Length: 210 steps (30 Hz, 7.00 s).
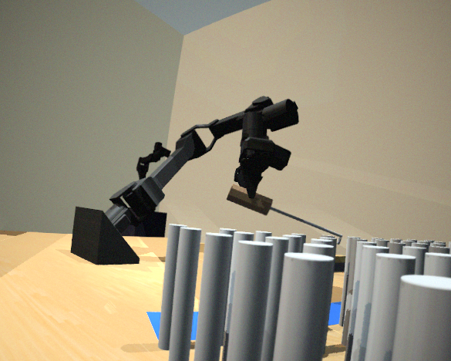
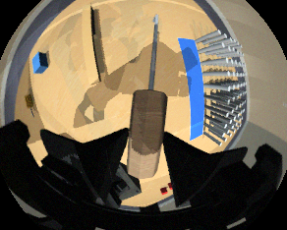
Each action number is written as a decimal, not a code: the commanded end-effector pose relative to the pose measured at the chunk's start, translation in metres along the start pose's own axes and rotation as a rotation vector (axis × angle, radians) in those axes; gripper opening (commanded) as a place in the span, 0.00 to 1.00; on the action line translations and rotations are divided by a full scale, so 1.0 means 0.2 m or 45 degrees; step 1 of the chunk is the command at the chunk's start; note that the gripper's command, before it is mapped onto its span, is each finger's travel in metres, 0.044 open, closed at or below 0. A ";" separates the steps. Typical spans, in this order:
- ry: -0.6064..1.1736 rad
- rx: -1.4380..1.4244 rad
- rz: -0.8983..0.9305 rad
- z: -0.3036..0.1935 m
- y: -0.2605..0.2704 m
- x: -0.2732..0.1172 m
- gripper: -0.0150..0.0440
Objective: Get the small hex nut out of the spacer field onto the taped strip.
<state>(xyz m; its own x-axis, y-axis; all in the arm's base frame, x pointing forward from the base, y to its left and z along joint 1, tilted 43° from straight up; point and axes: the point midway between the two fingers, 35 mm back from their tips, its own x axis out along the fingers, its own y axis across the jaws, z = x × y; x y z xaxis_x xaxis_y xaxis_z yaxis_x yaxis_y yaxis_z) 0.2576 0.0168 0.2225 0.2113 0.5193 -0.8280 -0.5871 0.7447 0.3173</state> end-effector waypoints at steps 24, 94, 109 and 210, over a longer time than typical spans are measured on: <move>0.066 1.155 -0.209 -0.30 -0.33 -0.05 0.25; 0.054 1.477 -0.261 -0.36 -0.28 0.70 0.25; 0.052 1.474 -0.261 -0.34 -0.32 0.71 0.25; 0.045 1.468 -0.263 -0.23 -0.60 0.77 0.25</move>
<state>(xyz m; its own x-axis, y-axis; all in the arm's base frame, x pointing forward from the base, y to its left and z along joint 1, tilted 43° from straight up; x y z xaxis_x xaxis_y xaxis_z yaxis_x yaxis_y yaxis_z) 0.3205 -0.0090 0.0329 0.1732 0.3478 -0.9214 0.5232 0.7601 0.3853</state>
